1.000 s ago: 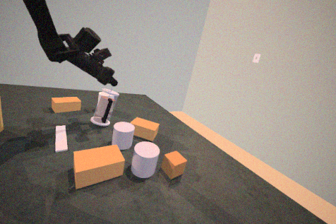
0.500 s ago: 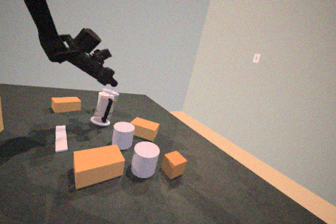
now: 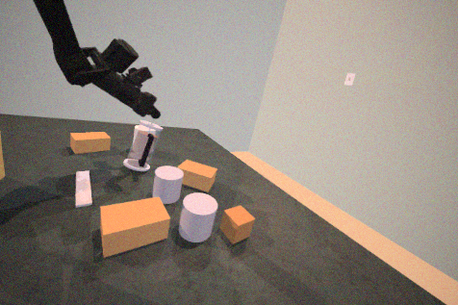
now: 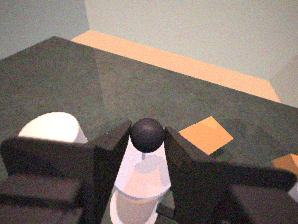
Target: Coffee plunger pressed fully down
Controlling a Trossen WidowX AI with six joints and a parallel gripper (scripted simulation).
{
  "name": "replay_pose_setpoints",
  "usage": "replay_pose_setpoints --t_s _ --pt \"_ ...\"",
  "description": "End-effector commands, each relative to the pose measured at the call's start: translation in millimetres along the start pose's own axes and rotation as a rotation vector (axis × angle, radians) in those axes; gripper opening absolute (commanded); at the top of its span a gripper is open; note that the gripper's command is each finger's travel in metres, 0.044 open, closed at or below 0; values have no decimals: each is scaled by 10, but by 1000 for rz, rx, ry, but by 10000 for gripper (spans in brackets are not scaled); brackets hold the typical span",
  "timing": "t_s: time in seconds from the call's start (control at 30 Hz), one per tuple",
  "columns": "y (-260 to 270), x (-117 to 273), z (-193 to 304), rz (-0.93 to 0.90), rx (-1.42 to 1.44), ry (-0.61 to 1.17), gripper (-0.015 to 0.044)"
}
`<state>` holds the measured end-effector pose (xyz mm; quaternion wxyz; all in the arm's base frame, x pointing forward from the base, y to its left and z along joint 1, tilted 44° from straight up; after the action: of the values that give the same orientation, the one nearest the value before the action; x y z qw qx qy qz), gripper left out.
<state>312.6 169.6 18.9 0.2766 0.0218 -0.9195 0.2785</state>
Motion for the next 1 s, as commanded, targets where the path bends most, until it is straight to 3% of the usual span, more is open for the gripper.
replay_pose_setpoints --t_s 0.0,0.97 --pt "-13 -37 60 10 12 26 125" --pt "-5 -64 43 10 12 26 125"
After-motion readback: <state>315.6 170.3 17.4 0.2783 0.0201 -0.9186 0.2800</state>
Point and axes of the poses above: the point midway between the two fingers, 35 mm back from their tips, its own x axis back along the fingers, its own y axis across the jaws, z = x × y, the point moved 9 cm from there along x, back along the fingers, and after that the axes turned 14 degrees about -x, right-handed, at the moved point
